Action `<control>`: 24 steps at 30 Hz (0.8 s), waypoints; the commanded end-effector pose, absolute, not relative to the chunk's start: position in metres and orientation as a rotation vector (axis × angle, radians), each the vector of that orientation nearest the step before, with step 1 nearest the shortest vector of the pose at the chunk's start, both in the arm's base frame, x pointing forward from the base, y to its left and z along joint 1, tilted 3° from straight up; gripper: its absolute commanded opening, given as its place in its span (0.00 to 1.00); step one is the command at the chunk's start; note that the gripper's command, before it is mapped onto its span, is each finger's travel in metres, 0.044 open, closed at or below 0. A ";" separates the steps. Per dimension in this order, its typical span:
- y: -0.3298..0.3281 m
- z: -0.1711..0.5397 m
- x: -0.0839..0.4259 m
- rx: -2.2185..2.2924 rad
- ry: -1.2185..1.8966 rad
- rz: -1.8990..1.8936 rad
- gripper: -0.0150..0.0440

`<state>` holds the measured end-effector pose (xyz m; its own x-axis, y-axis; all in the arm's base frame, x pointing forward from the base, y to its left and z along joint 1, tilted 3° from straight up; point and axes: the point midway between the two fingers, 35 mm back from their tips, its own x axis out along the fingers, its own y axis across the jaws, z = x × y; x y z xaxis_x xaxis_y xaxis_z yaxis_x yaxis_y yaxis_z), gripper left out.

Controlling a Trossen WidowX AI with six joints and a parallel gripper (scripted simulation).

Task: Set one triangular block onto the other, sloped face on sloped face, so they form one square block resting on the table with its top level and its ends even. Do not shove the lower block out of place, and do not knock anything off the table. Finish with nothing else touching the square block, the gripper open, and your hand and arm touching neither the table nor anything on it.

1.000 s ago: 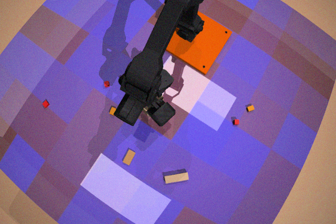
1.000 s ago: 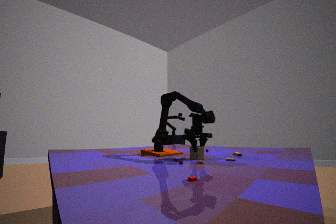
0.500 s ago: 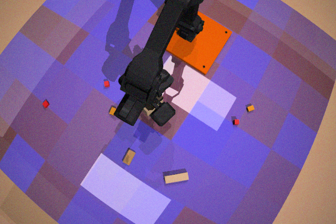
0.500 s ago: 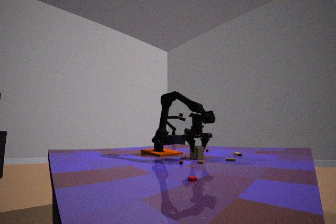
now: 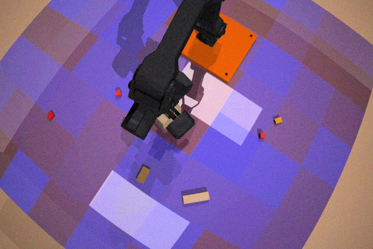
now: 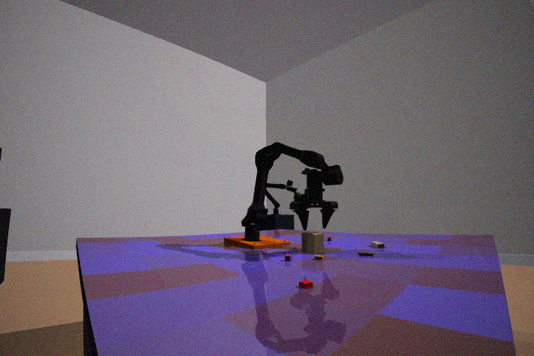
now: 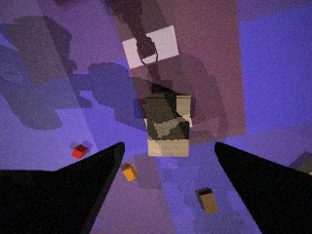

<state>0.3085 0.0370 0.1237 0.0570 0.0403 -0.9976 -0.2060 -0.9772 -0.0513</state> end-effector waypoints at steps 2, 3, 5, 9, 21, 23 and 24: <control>0.034 0.189 0.301 -2.174 0.160 2.001 1.00; 0.034 0.191 0.300 -2.174 0.160 2.001 1.00; 0.034 0.191 0.300 -2.174 0.160 2.001 1.00; 0.034 0.187 0.303 -2.185 0.161 1.983 1.00; 0.034 0.187 0.303 -2.185 0.161 1.983 1.00; 0.034 0.187 0.303 -2.185 0.161 1.983 1.00; 0.034 0.187 0.303 -2.185 0.161 1.983 1.00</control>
